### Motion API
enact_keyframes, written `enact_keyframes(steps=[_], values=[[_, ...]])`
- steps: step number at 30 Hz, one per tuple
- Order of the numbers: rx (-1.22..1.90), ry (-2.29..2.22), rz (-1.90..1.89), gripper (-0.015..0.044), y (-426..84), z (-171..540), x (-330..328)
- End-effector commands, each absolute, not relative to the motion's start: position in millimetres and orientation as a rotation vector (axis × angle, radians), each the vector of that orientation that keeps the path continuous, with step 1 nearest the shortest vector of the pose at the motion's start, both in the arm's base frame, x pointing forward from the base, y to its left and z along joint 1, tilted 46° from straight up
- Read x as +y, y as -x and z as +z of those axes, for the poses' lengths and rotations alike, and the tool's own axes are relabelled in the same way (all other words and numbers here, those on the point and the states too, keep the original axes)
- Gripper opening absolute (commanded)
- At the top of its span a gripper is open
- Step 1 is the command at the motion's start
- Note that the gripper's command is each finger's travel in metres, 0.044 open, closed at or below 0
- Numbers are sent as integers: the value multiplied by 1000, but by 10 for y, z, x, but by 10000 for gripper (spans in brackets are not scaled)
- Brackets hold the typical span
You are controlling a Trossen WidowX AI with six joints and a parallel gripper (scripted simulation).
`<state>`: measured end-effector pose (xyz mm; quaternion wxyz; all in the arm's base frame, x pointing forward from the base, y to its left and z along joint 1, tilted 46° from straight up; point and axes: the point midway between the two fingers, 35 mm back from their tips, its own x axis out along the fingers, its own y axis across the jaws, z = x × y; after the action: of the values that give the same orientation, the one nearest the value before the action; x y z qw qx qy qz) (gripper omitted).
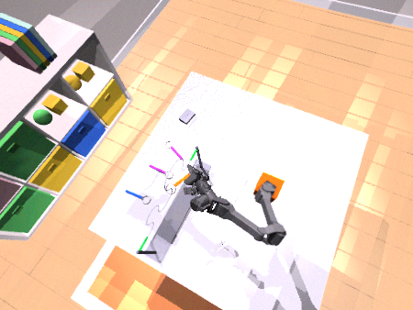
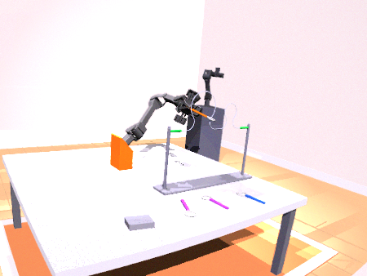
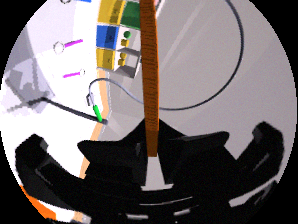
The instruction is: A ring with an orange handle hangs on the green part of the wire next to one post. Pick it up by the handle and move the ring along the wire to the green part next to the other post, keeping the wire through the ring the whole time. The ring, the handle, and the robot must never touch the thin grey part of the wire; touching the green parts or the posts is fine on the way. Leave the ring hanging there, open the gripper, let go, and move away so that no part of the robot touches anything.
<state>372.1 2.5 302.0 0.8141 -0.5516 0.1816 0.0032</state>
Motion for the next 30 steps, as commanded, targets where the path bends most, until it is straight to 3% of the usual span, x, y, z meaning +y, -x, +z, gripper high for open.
enact_keyframes(steps=[1, 30], values=[[377, 1223, -20, -150, -3725, 3143, -20], [394, 1122, 12, -150, -3733, 3295, -45]])
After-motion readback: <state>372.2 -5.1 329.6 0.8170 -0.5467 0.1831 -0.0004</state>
